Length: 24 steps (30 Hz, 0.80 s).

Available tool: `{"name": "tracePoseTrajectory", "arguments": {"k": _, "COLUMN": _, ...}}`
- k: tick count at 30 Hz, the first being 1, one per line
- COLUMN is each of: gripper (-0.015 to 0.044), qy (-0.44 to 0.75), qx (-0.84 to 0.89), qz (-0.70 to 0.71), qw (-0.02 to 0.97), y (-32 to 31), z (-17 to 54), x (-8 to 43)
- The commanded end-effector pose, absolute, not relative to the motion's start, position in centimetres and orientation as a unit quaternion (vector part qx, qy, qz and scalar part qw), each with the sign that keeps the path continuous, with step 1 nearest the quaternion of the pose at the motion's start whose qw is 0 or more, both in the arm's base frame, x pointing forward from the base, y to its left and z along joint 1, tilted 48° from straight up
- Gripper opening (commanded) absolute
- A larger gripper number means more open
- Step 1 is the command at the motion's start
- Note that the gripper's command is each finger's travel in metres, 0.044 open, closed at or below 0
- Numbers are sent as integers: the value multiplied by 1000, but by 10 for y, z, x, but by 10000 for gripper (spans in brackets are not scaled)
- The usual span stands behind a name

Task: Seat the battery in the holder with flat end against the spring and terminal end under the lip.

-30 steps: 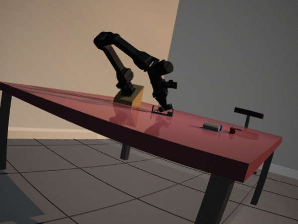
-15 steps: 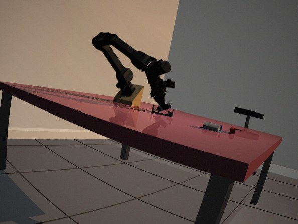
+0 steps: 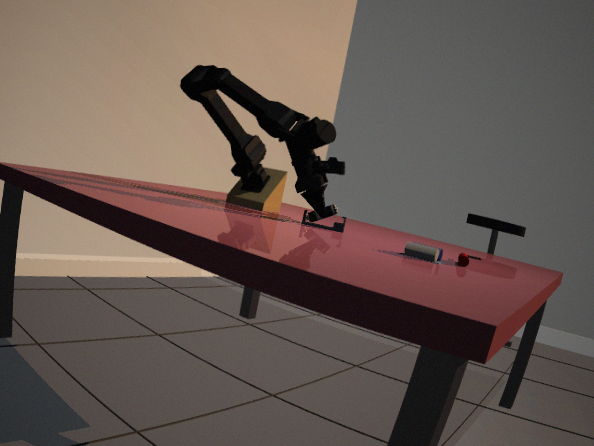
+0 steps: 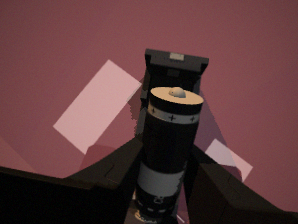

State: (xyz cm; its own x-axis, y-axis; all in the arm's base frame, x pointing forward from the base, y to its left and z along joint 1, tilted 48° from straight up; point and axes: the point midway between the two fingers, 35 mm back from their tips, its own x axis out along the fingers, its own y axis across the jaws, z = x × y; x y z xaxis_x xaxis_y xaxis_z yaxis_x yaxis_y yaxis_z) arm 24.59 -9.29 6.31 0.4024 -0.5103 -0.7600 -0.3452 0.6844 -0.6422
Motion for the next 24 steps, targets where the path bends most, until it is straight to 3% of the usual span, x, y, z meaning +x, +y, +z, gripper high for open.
{"name": "tracePoseTrajectory", "arguments": {"k": 1, "gripper": 84, "qy": 552, "qx": -394, "qz": -55, "qw": 733, "y": -94, "z": 61, "x": 242}}
{"name": "tracePoseTrajectory", "arguments": {"k": 24, "gripper": 84, "qy": 604, "qx": -369, "qz": -73, "qw": 703, "y": -96, "z": 57, "x": 245}}
